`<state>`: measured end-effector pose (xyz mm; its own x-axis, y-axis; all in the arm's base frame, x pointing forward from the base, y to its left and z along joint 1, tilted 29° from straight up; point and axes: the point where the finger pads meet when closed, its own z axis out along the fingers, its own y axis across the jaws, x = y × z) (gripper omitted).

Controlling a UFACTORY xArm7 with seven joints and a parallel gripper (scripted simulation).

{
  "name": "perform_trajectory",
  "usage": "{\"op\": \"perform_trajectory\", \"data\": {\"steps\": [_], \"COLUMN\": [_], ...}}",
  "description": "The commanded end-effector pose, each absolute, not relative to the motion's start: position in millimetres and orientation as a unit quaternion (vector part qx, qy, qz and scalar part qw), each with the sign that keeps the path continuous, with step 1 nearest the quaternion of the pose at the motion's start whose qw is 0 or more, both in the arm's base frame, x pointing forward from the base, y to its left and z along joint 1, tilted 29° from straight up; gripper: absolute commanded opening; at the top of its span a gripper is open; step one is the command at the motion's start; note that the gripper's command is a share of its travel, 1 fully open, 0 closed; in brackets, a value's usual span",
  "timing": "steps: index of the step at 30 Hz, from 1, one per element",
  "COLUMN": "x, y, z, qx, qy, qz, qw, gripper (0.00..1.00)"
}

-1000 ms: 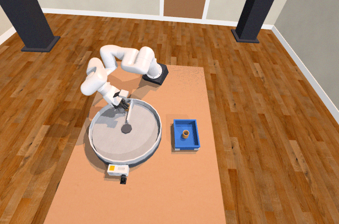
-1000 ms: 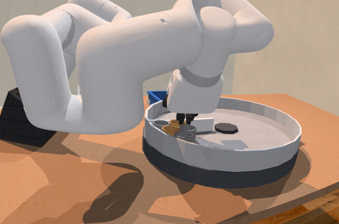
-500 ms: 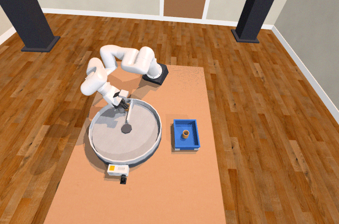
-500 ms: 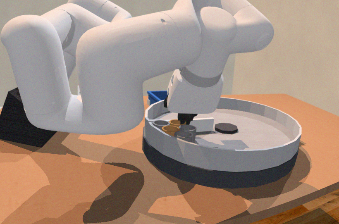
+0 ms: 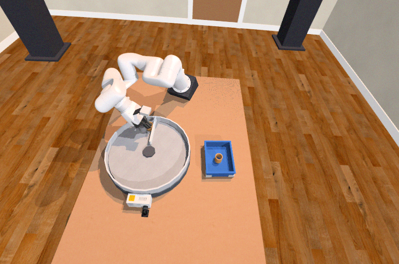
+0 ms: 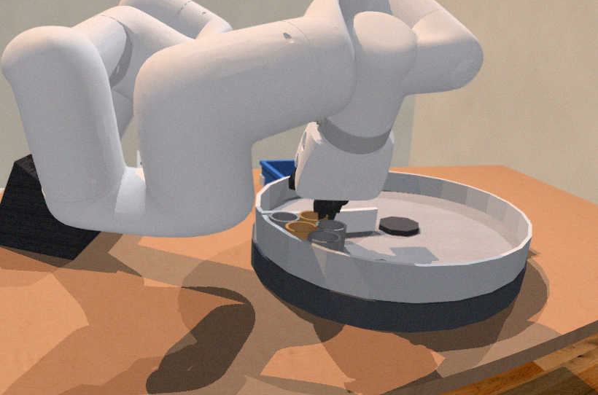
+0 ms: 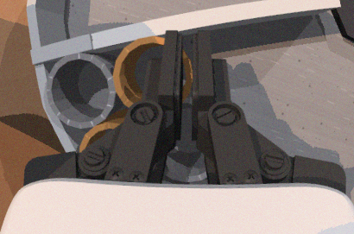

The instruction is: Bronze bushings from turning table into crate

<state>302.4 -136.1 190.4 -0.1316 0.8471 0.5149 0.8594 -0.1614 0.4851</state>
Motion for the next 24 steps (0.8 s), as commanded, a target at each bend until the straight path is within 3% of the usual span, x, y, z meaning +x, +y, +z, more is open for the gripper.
{"op": "perform_trajectory", "data": {"steps": [1, 24], "x": [301.8, 300.3], "y": [-136.4, -135.9], "z": [190.9, 193.7], "qx": [-0.659, -0.659], "qy": [-0.648, -0.648], "qz": [-0.382, -0.382], "qw": [0.007, 0.007], "gripper": [0.0, 0.0]}}
